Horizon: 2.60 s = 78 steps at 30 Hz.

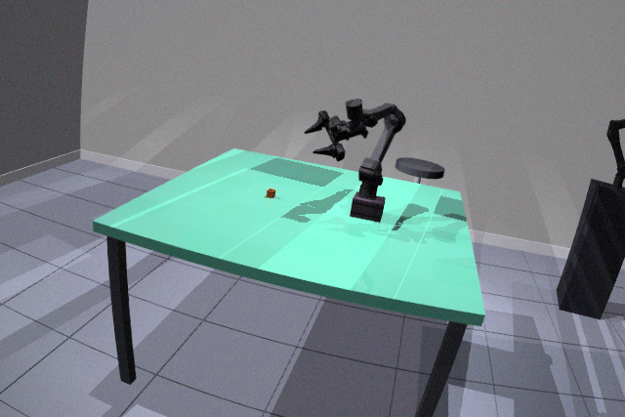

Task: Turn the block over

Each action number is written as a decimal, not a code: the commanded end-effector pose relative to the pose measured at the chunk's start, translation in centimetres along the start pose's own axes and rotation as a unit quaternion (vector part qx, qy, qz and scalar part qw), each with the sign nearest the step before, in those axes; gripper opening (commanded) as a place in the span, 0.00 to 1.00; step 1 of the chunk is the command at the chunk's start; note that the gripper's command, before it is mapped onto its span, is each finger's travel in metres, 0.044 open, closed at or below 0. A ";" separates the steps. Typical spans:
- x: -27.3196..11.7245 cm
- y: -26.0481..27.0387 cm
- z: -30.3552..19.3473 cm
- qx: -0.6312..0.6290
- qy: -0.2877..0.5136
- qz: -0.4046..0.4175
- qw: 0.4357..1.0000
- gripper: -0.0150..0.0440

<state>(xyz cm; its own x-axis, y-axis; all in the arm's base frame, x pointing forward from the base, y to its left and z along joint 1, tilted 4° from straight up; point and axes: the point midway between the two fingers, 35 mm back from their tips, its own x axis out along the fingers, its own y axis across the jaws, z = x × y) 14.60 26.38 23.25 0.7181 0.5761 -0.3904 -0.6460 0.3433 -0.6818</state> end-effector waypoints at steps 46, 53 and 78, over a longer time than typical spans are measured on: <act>16.5 -7.0 -32.3 0.497 0.549 0.065 0.669 1.00; 16.7 -6.7 -32.7 0.497 0.549 0.065 0.669 1.00; 17.8 -4.9 -34.5 0.497 0.549 0.065 0.669 0.69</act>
<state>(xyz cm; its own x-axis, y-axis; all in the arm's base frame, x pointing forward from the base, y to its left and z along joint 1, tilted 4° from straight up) 39.46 9.23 -1.57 0.0451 -0.0617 -0.9971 -0.1788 0.9815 -0.0688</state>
